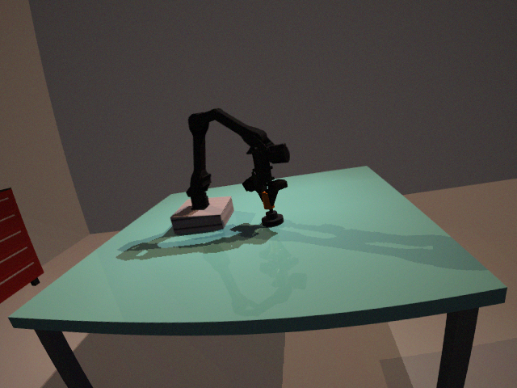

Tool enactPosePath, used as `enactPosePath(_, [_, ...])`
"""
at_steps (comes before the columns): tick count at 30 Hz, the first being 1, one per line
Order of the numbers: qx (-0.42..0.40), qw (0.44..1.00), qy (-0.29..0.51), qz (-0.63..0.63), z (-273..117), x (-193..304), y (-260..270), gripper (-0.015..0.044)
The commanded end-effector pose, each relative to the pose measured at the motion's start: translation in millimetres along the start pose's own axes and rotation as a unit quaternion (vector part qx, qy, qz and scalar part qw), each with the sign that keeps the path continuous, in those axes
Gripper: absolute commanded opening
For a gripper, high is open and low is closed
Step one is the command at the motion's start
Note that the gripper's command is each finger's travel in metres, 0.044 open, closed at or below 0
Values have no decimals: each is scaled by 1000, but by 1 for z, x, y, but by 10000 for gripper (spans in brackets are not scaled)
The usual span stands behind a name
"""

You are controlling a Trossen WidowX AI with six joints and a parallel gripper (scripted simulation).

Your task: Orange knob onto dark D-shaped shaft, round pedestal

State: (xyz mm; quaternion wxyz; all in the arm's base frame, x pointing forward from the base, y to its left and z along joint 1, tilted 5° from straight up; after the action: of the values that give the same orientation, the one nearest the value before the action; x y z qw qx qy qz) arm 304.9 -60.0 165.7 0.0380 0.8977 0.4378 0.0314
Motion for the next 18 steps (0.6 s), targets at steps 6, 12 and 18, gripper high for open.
enactPosePath(6, [-3,995,2,97,-3,2,4,0])
enactPosePath(12, [-3,995,2,97,0,3,5,0])
enactPosePath(18, [-3,995,2,97,1,3,5,0])
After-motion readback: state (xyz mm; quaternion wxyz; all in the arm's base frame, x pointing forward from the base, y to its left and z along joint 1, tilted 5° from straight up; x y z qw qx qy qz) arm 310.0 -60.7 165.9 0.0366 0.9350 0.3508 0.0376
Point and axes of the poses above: the point midway between the two fingers, 35 mm back from their tips, its own z axis out along the fingers, its own y axis across the jaws, x = y × z, the point moved 10 cm from there along -z, back along the fingers, and after that the axes turned 2 degrees about -z, right-handed, at the moved point
